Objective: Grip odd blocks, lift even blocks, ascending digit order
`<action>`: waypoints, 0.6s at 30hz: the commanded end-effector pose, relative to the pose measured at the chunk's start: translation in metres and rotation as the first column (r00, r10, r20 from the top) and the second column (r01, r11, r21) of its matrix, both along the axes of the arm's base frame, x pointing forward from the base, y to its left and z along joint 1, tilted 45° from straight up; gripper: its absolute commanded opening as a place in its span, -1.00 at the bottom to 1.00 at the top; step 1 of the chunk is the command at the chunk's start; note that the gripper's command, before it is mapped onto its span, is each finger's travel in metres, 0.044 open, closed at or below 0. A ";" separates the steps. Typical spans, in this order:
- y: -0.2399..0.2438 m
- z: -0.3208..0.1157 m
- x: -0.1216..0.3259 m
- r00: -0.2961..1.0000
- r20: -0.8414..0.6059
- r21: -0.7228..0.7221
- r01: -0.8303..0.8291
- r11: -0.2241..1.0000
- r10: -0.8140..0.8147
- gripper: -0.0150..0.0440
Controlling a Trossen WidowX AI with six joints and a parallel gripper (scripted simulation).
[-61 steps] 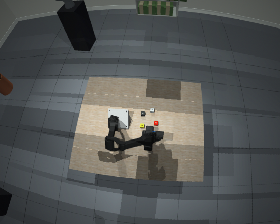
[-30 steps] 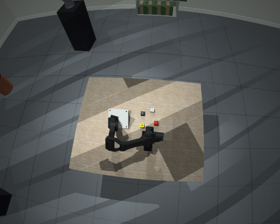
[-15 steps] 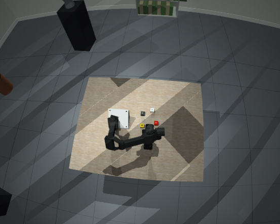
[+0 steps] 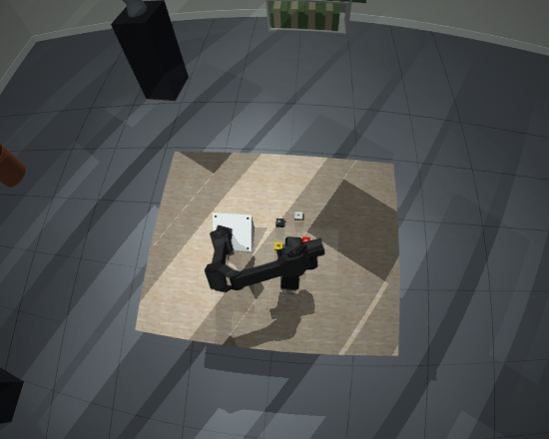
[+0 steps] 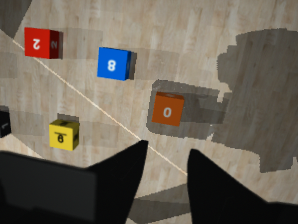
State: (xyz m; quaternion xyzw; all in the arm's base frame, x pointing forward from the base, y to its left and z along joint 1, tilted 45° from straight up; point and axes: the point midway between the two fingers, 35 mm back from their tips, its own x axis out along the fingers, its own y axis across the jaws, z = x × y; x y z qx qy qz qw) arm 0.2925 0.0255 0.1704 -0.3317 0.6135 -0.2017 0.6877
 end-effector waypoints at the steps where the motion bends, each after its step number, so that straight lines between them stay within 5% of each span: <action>1: 0.022 -0.019 -0.003 1.000 -0.008 0.019 -0.006 1.000 0.007 -0.08; 12: 0.148 -0.158 -0.095 1.000 -0.017 0.024 -0.003 1.000 0.004 -0.08; 18: 0.152 -0.168 -0.106 1.000 -0.011 0.013 0.000 1.000 0.000 -0.08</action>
